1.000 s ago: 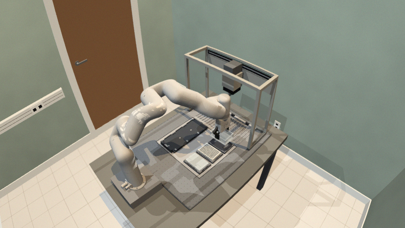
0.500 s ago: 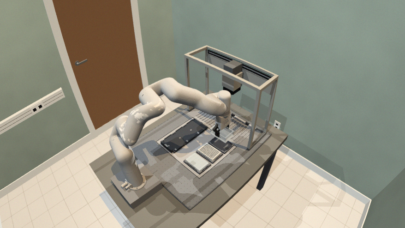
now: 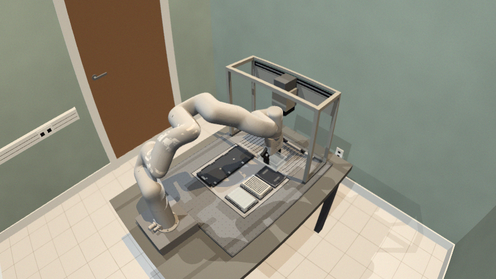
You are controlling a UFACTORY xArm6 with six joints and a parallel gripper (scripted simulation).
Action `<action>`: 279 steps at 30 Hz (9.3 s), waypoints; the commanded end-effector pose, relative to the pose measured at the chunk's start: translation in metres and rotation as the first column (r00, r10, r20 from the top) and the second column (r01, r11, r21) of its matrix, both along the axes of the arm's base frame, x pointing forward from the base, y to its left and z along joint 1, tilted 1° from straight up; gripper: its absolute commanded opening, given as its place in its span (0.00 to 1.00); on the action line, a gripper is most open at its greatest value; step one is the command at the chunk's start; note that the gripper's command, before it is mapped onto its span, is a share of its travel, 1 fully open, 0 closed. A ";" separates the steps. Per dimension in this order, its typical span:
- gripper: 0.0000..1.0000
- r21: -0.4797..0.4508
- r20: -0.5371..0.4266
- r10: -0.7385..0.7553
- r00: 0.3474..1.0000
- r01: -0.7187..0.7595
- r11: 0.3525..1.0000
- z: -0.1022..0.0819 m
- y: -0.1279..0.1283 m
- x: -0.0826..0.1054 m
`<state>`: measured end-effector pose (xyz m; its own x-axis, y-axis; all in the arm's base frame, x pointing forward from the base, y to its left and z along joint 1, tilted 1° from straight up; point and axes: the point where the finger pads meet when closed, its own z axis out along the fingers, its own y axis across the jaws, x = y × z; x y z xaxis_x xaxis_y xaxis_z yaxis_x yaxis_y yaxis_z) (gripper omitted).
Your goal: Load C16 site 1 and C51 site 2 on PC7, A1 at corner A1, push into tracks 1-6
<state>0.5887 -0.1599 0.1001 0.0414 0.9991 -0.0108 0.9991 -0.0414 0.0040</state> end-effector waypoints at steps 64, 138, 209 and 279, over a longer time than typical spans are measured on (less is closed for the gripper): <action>0.00 0.014 0.008 -0.954 0.299 0.954 0.300 0.021 0.179 -0.065; 0.00 0.021 -0.010 0.014 -1.000 -0.014 -1.000 0.020 0.239 -0.087; 0.00 0.021 -0.010 0.014 -1.000 -0.014 -1.000 -0.059 0.238 -0.087; 0.00 0.021 -0.010 0.014 -1.000 -0.014 -1.000 -0.108 0.238 -0.086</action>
<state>0.5005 0.0778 -0.0090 -0.0552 -0.9984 0.0106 -0.9985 0.0552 -0.0025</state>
